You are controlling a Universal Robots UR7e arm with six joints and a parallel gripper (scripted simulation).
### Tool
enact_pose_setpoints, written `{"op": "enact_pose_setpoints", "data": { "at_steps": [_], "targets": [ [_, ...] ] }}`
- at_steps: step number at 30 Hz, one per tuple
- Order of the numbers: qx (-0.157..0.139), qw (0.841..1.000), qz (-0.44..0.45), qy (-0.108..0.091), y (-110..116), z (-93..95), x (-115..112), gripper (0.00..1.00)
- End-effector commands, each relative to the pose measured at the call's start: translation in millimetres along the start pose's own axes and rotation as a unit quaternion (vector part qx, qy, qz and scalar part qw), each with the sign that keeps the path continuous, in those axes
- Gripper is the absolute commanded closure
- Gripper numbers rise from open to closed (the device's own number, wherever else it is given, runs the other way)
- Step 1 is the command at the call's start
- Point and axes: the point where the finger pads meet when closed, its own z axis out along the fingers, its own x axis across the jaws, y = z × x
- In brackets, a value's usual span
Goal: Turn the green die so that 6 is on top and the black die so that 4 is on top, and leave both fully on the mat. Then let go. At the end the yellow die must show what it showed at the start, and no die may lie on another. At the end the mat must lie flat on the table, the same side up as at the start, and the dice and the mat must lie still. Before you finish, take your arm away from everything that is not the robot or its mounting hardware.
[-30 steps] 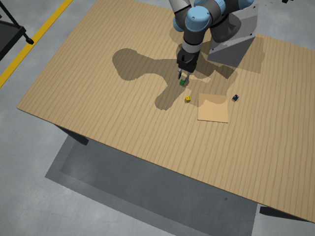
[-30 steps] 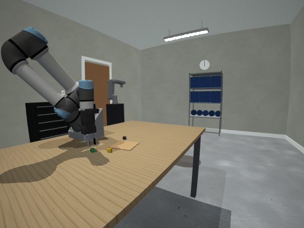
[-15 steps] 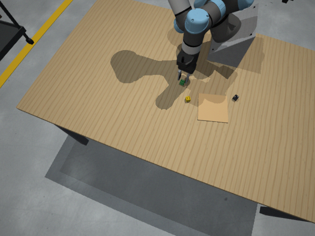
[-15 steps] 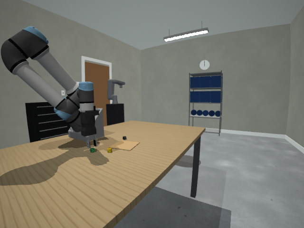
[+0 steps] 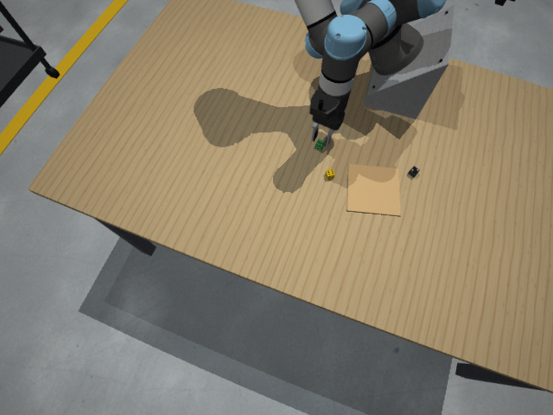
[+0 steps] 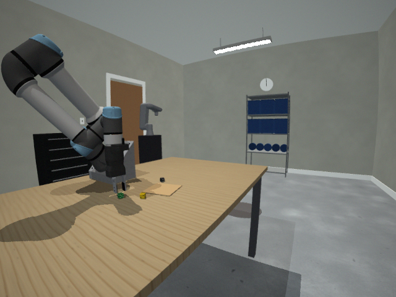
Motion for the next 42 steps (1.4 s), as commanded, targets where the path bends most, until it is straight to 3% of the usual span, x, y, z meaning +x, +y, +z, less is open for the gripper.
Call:
{"op": "enact_pose_setpoints", "data": {
  "at_steps": [1,28,42],
  "targets": [
    [0.0,1.0,0.0,0.0,-0.2,-0.2,0.1,0.3],
    [0.0,1.0,0.0,0.0,-0.2,0.7,0.1,0.3],
    [0.0,1.0,0.0,0.0,-0.2,17.5,0.1,0.3]
  ]
}}
